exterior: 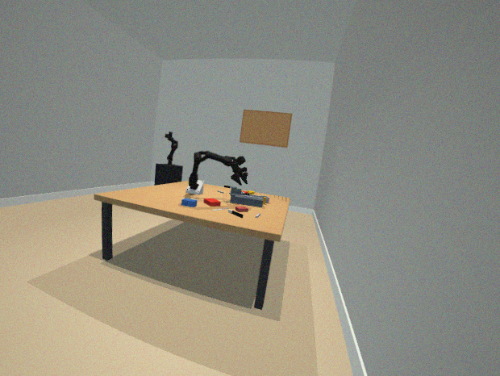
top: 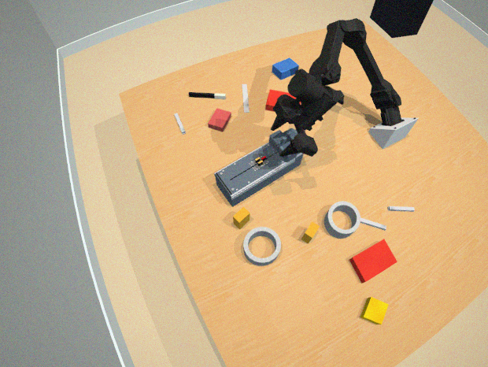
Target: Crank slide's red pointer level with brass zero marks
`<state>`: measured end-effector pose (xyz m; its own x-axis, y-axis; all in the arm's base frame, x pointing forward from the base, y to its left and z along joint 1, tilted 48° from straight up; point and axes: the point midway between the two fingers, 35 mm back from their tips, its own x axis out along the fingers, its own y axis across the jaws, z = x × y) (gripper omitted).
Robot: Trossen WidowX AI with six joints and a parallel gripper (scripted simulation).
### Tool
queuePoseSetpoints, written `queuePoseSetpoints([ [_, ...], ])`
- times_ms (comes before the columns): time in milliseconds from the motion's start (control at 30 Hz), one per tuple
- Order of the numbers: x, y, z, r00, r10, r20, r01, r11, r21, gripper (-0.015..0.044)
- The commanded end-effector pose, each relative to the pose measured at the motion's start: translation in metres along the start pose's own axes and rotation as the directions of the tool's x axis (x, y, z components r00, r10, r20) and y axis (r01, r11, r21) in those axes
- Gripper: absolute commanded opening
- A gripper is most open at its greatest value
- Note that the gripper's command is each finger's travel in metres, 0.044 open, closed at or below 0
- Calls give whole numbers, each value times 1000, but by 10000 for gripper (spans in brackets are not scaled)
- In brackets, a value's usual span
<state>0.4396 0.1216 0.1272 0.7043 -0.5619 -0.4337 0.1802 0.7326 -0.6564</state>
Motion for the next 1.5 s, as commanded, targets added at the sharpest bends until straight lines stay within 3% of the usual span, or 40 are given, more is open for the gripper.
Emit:
queuePoseSetpoints([
  [0, 1, 0, -2, 1000, 4, -2, -4, 1000, -7, 440],
  [300, -1, 1, 0, 1000, 4, -3, -4, 1000, -6, 440],
  [667, -33, 1, 22, 1000, 7, -2, -7, 1000, -11, 440],
  [1467, -94, -60, -47, 977, 205, 58, -176, 932, -316, 440],
])
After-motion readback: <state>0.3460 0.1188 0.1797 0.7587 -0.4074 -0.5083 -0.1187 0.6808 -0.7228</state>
